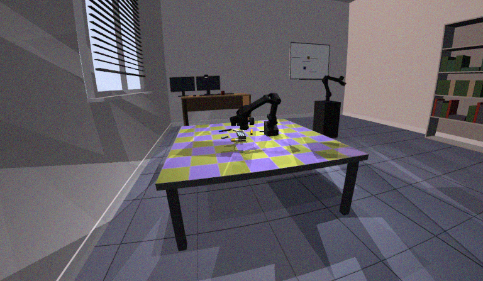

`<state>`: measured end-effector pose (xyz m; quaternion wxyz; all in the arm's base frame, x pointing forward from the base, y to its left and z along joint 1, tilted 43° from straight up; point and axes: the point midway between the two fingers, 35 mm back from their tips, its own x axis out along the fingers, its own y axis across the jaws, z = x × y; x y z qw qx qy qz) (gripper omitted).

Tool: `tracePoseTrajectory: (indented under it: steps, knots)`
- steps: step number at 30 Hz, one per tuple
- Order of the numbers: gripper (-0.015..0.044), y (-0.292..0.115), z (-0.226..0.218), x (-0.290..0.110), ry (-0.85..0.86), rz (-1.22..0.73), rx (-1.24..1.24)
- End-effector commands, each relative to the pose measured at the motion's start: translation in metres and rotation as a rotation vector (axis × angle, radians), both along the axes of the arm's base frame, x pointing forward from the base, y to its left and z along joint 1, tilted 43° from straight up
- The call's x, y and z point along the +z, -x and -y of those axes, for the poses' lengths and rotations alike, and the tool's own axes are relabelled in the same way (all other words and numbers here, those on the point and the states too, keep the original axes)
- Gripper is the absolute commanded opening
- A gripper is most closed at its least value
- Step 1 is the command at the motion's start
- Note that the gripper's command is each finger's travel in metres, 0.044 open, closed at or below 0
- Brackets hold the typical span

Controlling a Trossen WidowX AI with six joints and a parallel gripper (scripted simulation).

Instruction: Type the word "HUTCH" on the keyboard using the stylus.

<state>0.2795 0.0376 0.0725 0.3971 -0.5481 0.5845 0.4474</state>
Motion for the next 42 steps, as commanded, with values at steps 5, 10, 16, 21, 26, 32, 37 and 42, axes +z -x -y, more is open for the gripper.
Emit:
tracePoseTrajectory:
  steps: [5, 10, 16, 21, 26, 32, 37, 42]
  knots:
    - [0.0000, 0.002, -0.001, 0.002, 0.004, 0.020, 0.027]
    - [0.0000, 0.002, -0.001, 0.002, 0.004, 0.020, 0.027]
    - [0.0000, 0.003, -0.010, -0.006, 0.003, 0.021, 0.029]
    - [0.0000, 0.004, -0.016, -0.013, 0.003, 0.022, 0.029]
    - [0.0000, 0.006, -0.025, -0.022, 0.002, 0.021, 0.029]
    - [0.0081, 0.005, -0.027, -0.024, 0.002, 0.021, 0.029]
    - [0.0081, 0.005, -0.027, -0.025, 0.002, 0.021, 0.029]
    - [0.0081, 0.005, -0.029, -0.027, 0.002, 0.021, 0.029]
